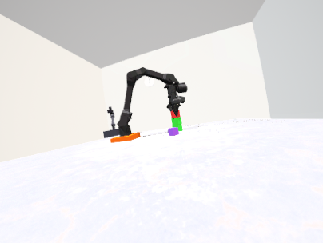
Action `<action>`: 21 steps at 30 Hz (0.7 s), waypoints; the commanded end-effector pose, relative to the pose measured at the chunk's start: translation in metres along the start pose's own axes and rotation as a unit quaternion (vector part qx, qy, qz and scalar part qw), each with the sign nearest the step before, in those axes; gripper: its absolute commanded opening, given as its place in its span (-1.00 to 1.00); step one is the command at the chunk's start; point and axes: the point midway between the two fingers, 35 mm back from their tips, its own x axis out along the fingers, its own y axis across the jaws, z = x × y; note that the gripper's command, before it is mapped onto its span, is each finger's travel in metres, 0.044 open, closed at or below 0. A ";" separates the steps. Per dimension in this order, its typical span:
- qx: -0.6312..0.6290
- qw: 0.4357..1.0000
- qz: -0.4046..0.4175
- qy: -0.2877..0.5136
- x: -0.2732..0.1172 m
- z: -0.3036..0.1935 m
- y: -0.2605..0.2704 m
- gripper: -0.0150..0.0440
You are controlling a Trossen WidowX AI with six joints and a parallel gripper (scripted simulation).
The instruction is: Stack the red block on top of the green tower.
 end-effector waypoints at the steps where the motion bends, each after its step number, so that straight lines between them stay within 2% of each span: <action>1: 0.002 1.000 0.002 -0.001 0.000 0.000 0.001 -0.49; 13: 0.002 1.000 0.002 -0.001 0.000 0.001 0.001 -0.49; 21: 0.000 1.000 0.000 0.000 0.000 0.000 0.000 0.22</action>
